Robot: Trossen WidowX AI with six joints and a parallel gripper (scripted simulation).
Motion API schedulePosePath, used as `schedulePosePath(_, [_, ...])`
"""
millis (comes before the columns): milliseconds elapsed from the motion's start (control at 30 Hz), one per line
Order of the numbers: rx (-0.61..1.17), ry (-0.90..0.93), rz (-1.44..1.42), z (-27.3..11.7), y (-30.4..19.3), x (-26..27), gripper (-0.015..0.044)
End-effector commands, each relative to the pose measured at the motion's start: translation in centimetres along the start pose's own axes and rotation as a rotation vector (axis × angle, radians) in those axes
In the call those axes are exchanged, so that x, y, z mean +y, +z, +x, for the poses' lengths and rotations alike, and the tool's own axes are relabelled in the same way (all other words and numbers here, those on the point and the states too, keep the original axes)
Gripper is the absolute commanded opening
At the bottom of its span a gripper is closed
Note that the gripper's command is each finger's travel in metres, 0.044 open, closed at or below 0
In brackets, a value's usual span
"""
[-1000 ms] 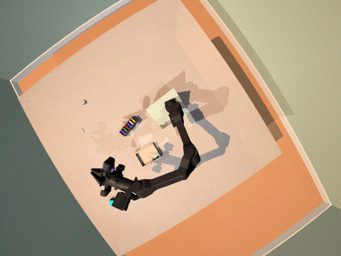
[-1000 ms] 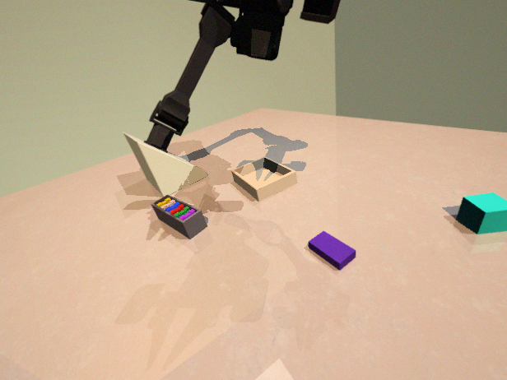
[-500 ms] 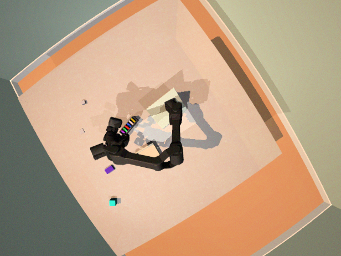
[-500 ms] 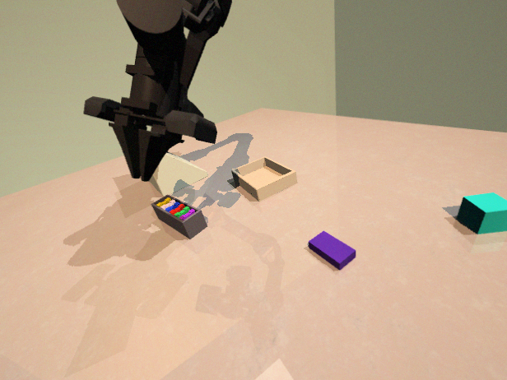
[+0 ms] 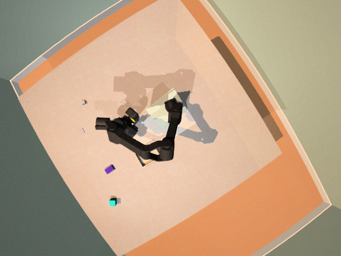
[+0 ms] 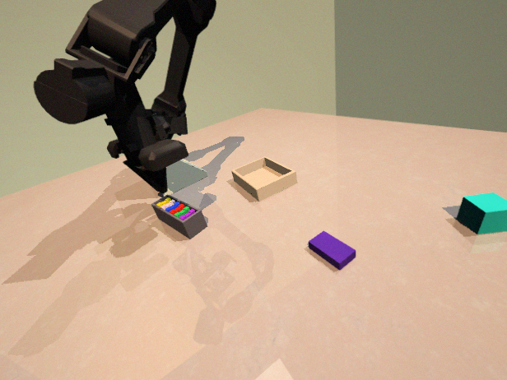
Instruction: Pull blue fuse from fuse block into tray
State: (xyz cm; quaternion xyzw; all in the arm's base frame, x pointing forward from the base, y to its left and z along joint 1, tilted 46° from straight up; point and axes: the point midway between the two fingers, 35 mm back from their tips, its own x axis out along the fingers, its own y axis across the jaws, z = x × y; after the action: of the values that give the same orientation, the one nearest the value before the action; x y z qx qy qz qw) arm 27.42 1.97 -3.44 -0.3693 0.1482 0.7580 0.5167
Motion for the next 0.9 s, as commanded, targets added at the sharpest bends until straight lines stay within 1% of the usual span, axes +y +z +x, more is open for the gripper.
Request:
schedulePosePath(0, [-0.019, -0.004, 0.016, 0.2, 0.4, -0.1, 0.0067])
schedulePosePath(867, [-0.02, -0.004, 0.016, 2.6, 0.5, 0.0, 0.0067])
